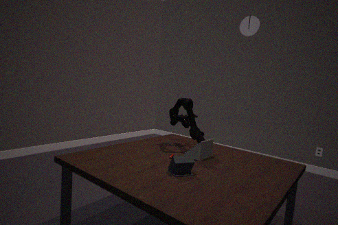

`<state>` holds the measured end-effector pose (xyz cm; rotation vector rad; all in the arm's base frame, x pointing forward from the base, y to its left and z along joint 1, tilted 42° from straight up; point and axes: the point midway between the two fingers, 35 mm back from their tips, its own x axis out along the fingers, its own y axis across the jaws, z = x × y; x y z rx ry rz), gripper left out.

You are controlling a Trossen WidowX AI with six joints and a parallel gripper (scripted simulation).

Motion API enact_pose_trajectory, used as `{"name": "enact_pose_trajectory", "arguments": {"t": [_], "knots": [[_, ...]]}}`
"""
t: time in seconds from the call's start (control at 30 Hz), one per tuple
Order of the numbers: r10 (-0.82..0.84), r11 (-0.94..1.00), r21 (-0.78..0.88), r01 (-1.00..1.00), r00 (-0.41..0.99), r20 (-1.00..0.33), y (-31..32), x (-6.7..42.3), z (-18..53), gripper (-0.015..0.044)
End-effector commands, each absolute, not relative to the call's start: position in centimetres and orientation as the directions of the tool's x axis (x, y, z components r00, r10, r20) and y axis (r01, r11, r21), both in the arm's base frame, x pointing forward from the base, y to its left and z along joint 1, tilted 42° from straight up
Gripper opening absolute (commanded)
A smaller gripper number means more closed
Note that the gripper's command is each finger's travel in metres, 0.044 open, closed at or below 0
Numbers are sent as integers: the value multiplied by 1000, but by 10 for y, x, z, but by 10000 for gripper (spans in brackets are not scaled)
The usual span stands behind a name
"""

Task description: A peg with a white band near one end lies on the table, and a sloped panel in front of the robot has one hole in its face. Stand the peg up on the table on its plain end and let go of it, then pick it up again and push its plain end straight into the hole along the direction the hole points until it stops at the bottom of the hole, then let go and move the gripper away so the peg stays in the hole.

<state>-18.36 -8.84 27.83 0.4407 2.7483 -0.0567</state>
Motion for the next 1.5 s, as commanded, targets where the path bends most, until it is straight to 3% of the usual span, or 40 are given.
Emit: {"name": "enact_pose_trajectory", "arguments": {"t": [0.0, 0.7, 1.1, 1.47], "knots": [[290, 952, 13, 306, -889, -353, -90, -183, 278, 426], [-231, 950, -301, -79, -827, -512, -214, -86, 234, 440], [-524, 848, -437, -300, -599, -606, -244, 44, 196, 440], [-686, 718, -556, -418, -290, -668, -192, 180, 150, 440]]}}
